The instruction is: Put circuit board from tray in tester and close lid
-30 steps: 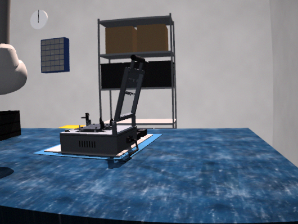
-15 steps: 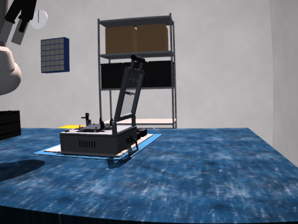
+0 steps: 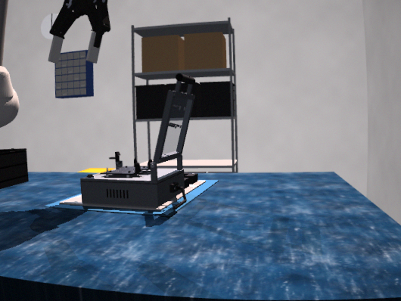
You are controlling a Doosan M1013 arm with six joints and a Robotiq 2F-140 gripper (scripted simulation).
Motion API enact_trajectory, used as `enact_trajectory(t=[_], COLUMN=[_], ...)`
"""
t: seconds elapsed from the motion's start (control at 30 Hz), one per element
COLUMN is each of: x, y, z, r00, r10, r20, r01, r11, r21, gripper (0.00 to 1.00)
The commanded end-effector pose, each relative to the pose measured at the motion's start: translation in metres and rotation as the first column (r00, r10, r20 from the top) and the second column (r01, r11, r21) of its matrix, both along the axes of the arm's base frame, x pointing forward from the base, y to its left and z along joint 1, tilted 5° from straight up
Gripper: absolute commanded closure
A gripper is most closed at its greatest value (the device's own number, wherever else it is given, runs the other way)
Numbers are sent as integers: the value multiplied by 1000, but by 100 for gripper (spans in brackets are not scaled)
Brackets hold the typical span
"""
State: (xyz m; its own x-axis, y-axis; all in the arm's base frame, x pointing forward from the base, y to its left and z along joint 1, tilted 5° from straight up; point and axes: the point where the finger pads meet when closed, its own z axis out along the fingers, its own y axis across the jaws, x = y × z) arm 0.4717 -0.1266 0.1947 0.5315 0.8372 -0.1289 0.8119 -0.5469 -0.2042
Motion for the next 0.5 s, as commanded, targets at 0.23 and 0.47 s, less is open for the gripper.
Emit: enact_trajectory(t=[0.23, 0.47], x=[72, 105], y=[87, 144], z=[0, 3], r00=[983, 960], r10=[139, 212], r20=[116, 182], r01=[-145, -226], r11=[989, 972], r21=[42, 64], gripper=[0, 0])
